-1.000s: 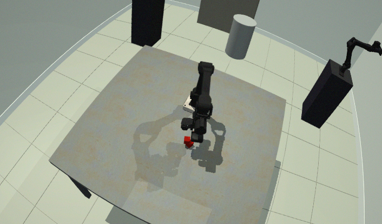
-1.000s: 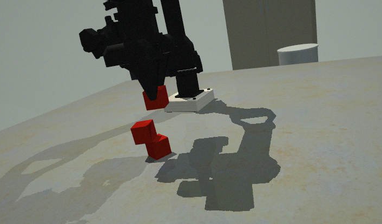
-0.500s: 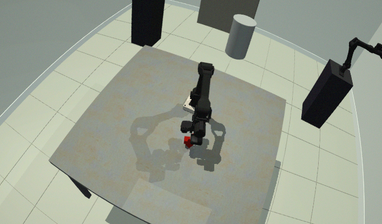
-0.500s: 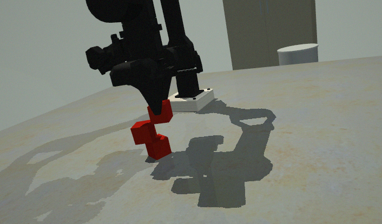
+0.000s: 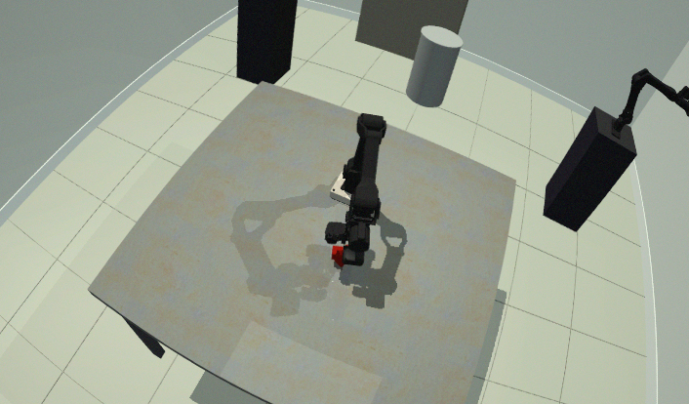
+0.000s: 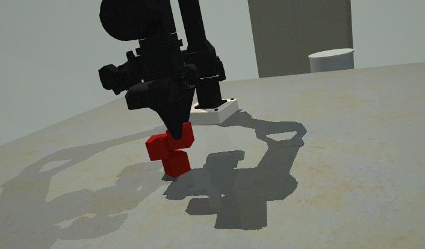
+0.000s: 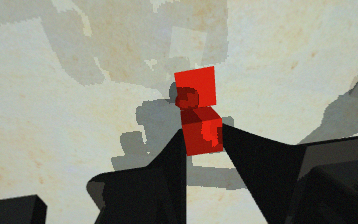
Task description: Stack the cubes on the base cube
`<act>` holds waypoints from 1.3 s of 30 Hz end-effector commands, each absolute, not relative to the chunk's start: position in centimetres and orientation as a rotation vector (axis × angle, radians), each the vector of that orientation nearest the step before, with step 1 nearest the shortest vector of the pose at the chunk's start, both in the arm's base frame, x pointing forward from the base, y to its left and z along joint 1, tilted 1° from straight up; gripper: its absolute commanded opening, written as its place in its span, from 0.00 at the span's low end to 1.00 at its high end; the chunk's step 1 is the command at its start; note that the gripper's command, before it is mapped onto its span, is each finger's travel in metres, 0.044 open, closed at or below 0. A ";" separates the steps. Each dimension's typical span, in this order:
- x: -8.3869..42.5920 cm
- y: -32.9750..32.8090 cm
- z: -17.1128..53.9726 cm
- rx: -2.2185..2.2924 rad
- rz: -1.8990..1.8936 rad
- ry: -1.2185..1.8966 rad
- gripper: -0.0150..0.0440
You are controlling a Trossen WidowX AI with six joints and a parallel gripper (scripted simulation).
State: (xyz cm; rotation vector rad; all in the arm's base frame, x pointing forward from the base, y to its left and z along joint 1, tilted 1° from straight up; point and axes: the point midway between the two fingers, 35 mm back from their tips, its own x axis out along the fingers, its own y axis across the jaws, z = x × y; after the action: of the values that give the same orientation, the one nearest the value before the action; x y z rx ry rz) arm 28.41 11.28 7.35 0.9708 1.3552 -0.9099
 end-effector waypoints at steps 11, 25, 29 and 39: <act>28.3 11.3 6.1 0.969 -0.920 1.361 0.43; 28.3 11.3 6.0 0.969 -0.920 1.361 0.43; 28.3 11.3 6.0 0.969 -0.920 1.361 0.52; 28.3 11.2 6.9 0.965 -0.918 1.361 0.60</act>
State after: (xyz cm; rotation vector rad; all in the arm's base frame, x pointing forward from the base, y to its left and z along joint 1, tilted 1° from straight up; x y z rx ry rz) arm 28.21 11.23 6.13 0.9619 1.3639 -0.9220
